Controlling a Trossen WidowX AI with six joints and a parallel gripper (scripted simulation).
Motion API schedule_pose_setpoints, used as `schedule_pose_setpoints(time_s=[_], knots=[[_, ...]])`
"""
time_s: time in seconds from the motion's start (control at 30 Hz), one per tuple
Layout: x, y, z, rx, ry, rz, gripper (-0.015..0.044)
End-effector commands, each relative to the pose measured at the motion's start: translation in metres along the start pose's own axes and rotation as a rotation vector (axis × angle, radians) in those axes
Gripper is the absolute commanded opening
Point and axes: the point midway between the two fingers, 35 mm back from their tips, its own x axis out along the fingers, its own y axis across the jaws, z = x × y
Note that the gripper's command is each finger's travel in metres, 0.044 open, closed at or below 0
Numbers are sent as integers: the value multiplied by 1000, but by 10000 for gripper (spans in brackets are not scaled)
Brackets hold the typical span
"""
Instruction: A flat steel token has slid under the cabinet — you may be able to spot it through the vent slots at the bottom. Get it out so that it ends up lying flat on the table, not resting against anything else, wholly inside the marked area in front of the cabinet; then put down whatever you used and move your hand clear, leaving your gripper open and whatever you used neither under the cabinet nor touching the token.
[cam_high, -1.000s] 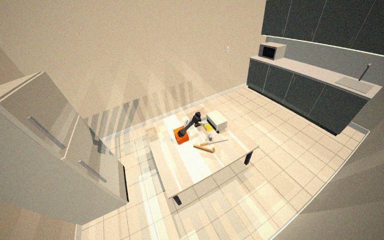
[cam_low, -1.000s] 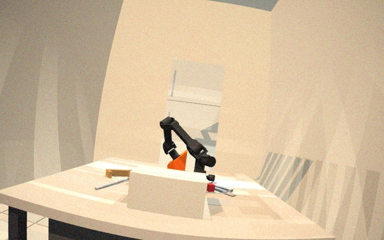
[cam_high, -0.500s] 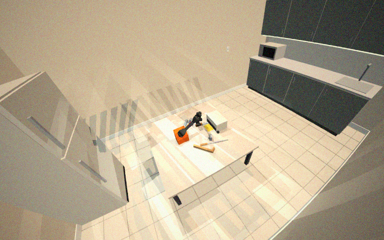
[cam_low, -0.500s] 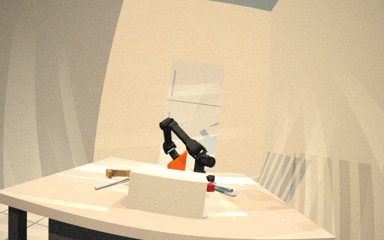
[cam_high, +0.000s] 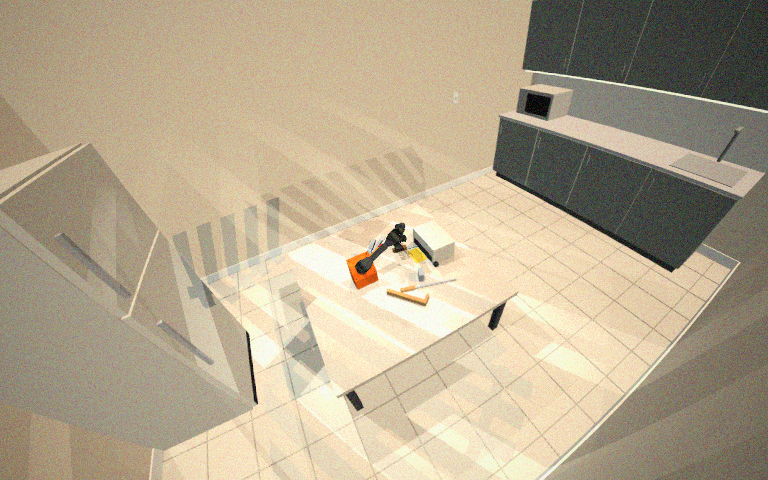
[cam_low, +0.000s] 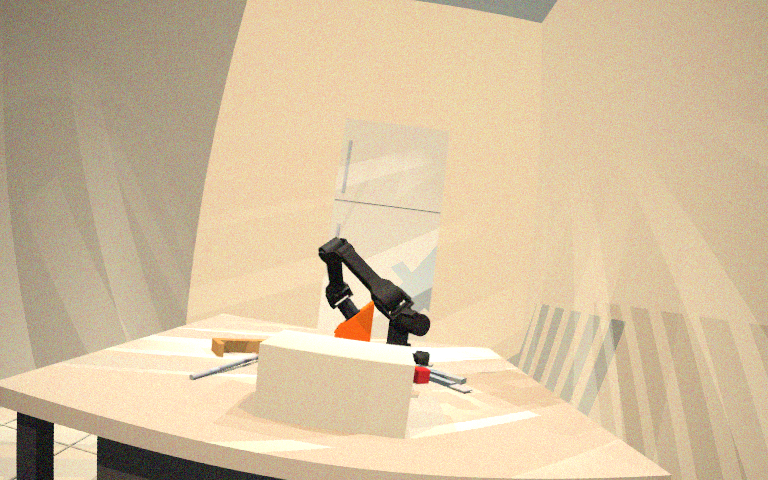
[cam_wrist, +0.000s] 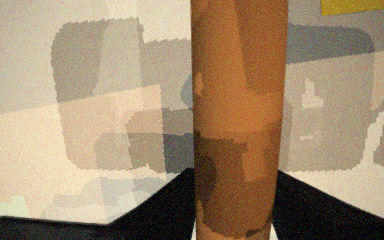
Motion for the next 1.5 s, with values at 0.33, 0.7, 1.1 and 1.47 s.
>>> schedule_pose_setpoints(time_s=[0.33, 0.7, 1.1, 1.47], knots=[[0, -1, 16, -1, 1, 1, 0], [0, -1, 27, -1, 0, 1, 0], [0, -3, 38, 0, 0, 1, 0], [1, -15, 38, 0, 0, 0, 0]])
